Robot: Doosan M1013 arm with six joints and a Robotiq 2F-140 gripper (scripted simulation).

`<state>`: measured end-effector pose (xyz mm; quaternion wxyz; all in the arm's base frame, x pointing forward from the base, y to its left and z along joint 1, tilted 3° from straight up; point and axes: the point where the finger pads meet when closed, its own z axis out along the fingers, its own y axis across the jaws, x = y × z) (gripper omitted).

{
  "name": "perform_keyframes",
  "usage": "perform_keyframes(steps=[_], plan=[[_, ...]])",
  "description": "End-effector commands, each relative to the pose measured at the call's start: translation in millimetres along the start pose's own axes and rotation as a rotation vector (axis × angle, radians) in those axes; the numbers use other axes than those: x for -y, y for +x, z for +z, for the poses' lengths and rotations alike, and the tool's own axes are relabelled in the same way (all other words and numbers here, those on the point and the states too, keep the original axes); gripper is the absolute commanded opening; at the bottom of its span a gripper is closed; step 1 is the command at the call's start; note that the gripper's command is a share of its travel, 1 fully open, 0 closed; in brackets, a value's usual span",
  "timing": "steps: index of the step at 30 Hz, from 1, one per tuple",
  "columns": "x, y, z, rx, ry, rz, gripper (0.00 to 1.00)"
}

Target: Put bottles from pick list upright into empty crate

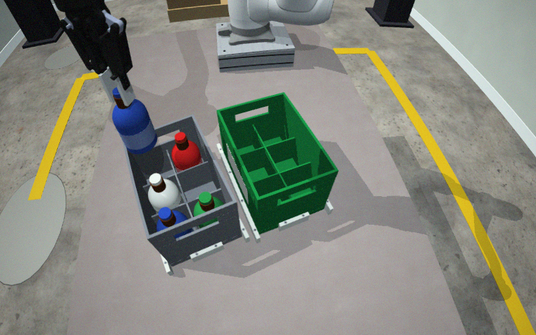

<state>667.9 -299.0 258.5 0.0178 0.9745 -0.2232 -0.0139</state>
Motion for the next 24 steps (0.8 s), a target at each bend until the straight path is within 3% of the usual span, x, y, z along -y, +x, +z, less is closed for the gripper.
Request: perform_keyframes(steps=[1,24], plan=[[2,-1,0,0.000,0.000,0.000,0.00],[30,-26,0,0.000,0.000,0.000,0.00]])
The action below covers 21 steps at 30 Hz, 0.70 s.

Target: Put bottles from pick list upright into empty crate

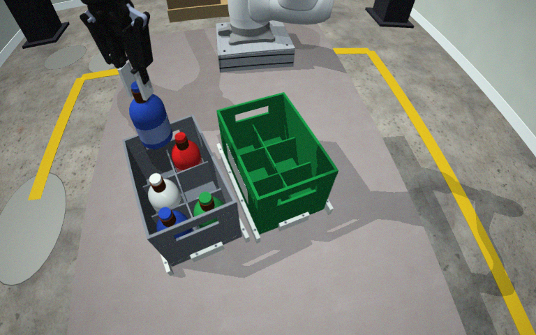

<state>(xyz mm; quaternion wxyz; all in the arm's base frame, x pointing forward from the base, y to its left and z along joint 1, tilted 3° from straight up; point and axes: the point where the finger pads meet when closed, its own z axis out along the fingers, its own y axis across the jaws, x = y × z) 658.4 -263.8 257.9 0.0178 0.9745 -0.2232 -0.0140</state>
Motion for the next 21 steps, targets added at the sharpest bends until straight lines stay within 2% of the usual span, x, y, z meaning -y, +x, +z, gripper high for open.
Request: perform_keyframes(steps=[1,21], plan=[[4,-4,0,0.000,0.000,0.000,0.00],[31,-27,0,0.000,0.000,0.000,0.00]])
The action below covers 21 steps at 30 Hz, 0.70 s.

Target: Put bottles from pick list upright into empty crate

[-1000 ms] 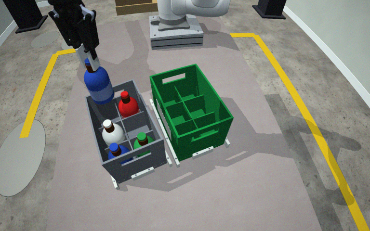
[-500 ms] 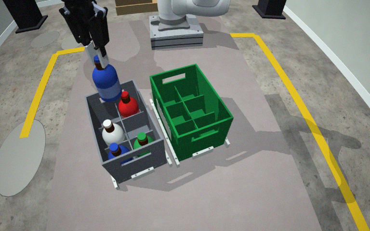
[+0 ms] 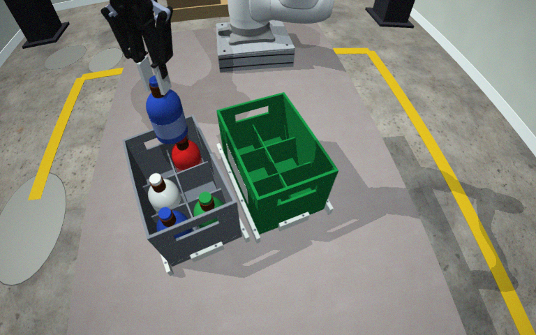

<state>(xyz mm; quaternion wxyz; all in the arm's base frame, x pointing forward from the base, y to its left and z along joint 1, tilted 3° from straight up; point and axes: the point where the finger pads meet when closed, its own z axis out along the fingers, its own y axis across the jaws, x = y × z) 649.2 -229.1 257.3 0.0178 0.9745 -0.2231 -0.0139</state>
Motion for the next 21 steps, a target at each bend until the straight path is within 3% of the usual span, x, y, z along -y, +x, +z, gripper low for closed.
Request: perform_keyframes(steps=[1,21], plan=[[6,-5,0,0.000,0.000,0.000,0.00],[33,-29,0,0.000,0.000,0.000,0.00]])
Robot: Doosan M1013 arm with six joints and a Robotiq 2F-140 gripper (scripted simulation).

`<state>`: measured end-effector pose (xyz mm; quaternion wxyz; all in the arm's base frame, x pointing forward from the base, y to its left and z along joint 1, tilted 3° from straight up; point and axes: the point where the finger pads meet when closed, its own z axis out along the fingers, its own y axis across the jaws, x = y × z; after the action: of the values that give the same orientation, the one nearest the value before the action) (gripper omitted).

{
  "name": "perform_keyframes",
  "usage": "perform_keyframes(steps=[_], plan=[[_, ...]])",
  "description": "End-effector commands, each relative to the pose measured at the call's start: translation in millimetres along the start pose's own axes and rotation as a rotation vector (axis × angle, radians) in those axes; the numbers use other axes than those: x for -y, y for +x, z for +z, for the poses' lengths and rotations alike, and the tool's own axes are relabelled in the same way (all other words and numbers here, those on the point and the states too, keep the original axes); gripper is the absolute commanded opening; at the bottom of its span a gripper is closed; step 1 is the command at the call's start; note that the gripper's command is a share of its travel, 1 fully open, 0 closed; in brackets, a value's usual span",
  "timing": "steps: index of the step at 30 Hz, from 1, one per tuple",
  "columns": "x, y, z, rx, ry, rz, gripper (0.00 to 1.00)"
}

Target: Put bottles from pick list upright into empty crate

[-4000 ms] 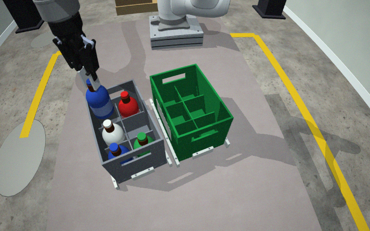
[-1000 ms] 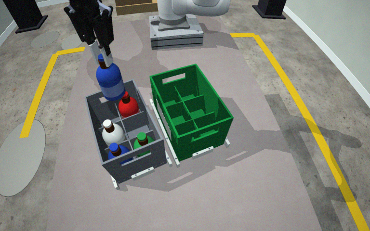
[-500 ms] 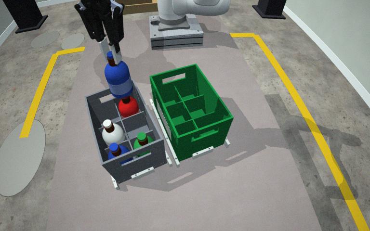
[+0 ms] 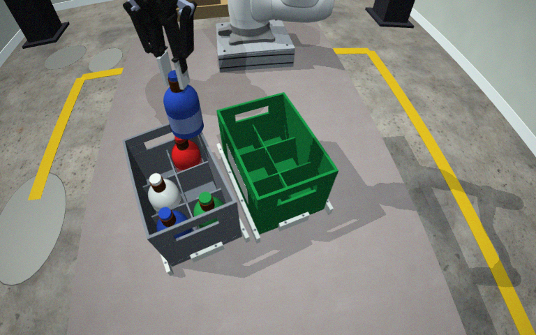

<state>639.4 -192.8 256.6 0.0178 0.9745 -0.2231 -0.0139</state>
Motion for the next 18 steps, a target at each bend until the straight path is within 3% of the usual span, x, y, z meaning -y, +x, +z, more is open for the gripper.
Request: perform_keyframes(steps=[1,18], plan=[[6,-5,0,0.000,0.000,0.000,0.00],[29,-25,0,0.000,0.000,0.000,0.00]])
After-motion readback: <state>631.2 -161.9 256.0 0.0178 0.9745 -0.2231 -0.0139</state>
